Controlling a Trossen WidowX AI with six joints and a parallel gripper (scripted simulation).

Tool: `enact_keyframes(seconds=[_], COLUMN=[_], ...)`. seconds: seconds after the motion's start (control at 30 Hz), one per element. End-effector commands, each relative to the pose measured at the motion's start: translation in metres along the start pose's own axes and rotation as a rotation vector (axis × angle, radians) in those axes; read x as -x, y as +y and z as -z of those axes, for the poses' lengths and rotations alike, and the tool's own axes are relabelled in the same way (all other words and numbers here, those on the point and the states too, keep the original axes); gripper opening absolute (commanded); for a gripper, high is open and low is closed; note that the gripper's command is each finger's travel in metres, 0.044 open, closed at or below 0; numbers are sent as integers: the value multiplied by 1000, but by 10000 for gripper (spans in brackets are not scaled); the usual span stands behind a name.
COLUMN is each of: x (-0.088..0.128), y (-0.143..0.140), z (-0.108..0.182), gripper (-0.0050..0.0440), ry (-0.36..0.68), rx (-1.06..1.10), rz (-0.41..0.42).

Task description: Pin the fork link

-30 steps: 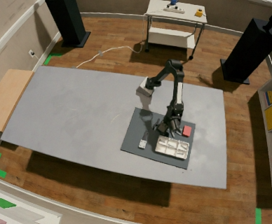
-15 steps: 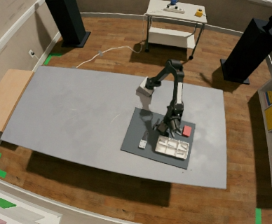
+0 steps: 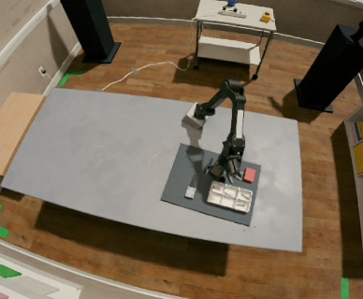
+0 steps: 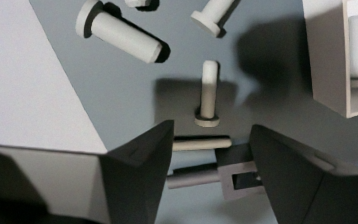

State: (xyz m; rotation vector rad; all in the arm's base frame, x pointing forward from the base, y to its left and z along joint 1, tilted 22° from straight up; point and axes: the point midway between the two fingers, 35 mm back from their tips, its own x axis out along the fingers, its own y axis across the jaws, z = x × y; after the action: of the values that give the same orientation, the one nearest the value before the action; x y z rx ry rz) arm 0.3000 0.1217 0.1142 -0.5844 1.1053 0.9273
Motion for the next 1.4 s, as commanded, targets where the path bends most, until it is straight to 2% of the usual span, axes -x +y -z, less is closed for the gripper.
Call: enact_keyframes(seconds=[0.0, 0.4, 0.87, 0.93, 1.3, 1.37], x=[13, 12, 10, 10, 10, 10], y=[-3, -2, -1, -1, -2, -5], z=[-8, -6, 0, 0, 1, 8], gripper=[210, 210, 210, 210, 210, 210], ry=[-37, -35, -31, -31, -35, -36], rx=[-15, -226, -790, -790, -1259, -1284], rz=[28, 22, 10, 10, 3, 0])
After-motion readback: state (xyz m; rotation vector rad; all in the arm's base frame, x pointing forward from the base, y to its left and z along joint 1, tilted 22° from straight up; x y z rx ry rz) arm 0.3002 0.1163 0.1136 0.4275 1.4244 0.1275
